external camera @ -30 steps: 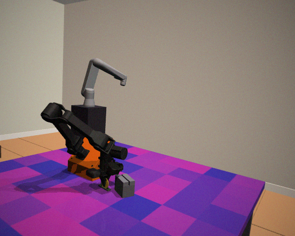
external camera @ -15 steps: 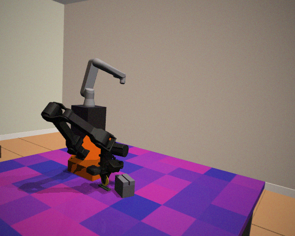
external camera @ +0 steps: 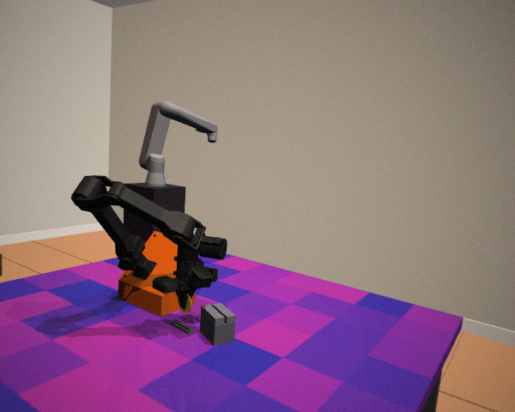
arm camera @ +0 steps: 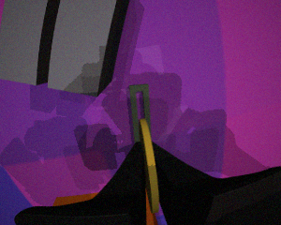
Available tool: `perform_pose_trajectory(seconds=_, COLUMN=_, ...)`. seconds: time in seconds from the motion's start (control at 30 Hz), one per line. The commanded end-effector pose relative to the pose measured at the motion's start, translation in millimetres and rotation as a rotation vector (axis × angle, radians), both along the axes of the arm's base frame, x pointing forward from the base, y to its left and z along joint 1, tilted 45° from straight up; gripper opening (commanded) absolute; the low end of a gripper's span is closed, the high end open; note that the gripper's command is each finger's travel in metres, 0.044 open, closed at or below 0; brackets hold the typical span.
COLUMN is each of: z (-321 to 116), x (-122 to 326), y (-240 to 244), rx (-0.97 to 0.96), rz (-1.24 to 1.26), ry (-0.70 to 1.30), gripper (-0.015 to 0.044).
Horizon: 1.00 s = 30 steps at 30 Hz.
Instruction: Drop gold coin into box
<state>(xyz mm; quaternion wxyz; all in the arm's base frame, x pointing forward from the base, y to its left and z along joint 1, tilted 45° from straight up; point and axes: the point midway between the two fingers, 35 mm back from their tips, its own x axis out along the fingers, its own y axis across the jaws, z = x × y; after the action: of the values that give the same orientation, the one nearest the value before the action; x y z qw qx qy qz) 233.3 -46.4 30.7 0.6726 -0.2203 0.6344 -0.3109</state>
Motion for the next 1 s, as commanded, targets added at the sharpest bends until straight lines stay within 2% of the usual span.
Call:
perform_pose_trajectory(seconds=0.0, z=8.9, x=1.8, y=8.1, rx=0.008, rz=-0.002, ry=-0.013, gripper=0.0)
perform_pose_trajectory(seconds=0.53, z=34.6, x=-3.3, y=29.9, rx=0.0, rz=-0.01, ry=-0.014, gripper=0.0)
perform_pose_trajectory(seconds=0.97, z=29.3, x=-5.4, y=36.7, rx=0.001, rz=-0.223, ry=-0.221, gripper=0.0)
